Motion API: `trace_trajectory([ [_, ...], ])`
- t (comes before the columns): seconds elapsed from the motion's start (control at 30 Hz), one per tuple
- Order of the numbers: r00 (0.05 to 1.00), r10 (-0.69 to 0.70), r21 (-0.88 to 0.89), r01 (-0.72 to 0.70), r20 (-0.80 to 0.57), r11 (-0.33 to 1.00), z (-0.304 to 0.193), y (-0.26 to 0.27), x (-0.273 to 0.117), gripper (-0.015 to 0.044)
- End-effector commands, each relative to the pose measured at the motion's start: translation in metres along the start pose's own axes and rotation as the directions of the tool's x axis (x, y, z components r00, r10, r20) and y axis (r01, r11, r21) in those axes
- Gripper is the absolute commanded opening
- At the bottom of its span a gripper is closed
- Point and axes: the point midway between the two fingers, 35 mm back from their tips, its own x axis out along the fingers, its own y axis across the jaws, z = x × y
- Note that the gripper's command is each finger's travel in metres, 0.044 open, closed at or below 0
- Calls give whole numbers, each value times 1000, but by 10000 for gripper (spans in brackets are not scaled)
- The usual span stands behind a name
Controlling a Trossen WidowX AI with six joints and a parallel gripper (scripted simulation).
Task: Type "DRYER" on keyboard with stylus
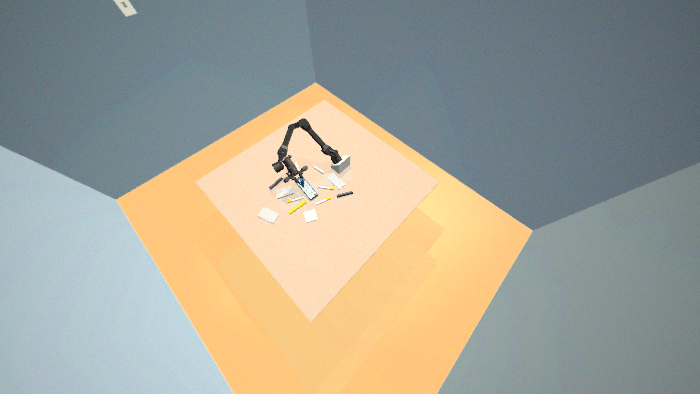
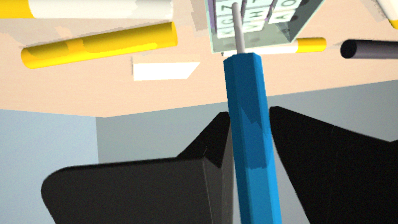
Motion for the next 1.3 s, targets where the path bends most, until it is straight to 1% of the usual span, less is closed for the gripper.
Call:
trace_trajectory([
  [0.0, 1000, -5, -6, 5, 0, 1000, 2, -2, 3, 0],
  [0.1, 1000, -5, -6, 5, 0, 1000, 5, -2, 4, 79],
  [0.13, 1000, -5, -6, 5, 0, 1000, 5, -2, 4, 81],
  [1.27, 1000, -5, -6, 5, 1, 1000, 8, 0, 5, 81],
])
